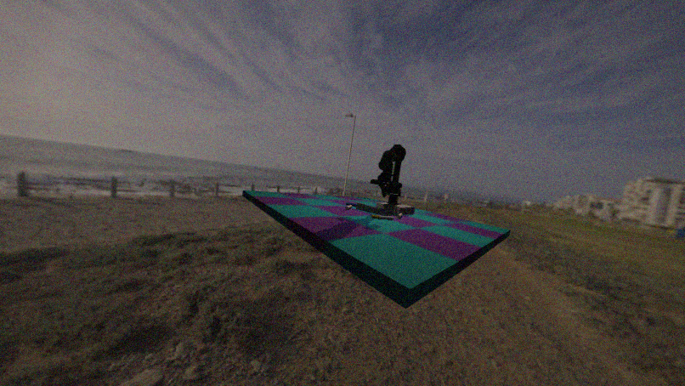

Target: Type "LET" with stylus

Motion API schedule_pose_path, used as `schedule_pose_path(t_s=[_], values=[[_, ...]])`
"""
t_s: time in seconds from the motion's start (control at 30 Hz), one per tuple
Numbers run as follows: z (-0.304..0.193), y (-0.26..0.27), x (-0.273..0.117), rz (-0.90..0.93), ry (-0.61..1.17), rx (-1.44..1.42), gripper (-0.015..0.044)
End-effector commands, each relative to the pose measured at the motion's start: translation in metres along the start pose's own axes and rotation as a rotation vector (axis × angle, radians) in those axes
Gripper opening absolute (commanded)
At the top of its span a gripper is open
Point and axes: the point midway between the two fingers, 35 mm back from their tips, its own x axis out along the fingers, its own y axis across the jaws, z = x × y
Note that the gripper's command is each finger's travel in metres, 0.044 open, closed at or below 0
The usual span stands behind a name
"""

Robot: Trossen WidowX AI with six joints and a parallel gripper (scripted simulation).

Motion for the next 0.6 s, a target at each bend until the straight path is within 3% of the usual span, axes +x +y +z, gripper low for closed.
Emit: schedule_pose_path(t_s=[0.0, 0.17, 0.57], values=[[0.0, 0.0, 0.0, 0.0, 0.0, 0.0, 0.0026], [0.007, -0.017, 0.001, 0.016, 0.036, -0.15, 0.015], [0.015, -0.116, 0.013, 0.233, 0.11, -0.852, 0.015]])
